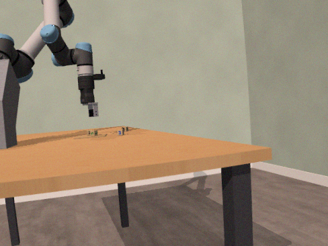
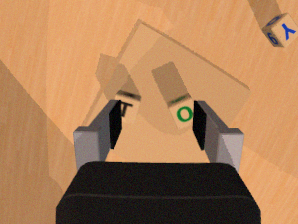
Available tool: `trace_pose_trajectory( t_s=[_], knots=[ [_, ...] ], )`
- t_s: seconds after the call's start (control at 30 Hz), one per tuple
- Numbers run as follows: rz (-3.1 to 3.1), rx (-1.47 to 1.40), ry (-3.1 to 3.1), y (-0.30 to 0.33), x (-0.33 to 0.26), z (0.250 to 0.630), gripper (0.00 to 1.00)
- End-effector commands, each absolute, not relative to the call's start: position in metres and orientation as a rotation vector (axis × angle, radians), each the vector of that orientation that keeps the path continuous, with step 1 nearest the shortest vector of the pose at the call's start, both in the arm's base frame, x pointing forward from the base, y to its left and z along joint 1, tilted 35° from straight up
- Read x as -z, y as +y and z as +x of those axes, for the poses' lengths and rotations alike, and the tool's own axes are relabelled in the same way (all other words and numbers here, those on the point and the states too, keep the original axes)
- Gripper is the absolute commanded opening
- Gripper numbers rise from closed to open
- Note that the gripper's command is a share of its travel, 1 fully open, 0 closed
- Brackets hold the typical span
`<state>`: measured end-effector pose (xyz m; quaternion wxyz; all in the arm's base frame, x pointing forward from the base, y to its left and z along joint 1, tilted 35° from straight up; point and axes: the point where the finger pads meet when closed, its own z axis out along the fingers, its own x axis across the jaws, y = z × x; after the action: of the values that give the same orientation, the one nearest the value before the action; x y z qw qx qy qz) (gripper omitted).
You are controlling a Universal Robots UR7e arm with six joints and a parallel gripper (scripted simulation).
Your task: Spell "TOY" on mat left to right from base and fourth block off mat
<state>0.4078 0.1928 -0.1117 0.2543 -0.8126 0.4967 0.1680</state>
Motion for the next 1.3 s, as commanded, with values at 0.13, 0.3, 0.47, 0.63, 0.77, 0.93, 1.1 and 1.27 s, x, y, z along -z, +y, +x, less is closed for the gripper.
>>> trace_pose_trajectory(
  t_s=[0.13, 0.3, 0.47, 0.63, 0.77, 0.93, 1.1, 1.27],
  knots=[
    [-2.062, -0.536, 1.608, 0.187, 0.116, 0.410, 1.00],
    [-1.957, -0.585, 1.764, 0.184, 0.118, 0.410, 1.00],
    [-1.841, -0.632, 1.916, 0.181, 0.121, 0.410, 1.00],
    [-1.766, -0.660, 2.004, 0.179, 0.123, 0.410, 1.00],
    [-1.639, -0.702, 2.140, 0.175, 0.126, 0.409, 1.00],
    [-1.502, -0.742, 2.269, 0.172, 0.128, 0.408, 1.00],
    [-1.386, -0.772, 2.368, 0.170, 0.130, 0.406, 1.00],
    [-1.332, -0.785, 2.411, 0.169, 0.131, 0.406, 1.00]
  ],
)
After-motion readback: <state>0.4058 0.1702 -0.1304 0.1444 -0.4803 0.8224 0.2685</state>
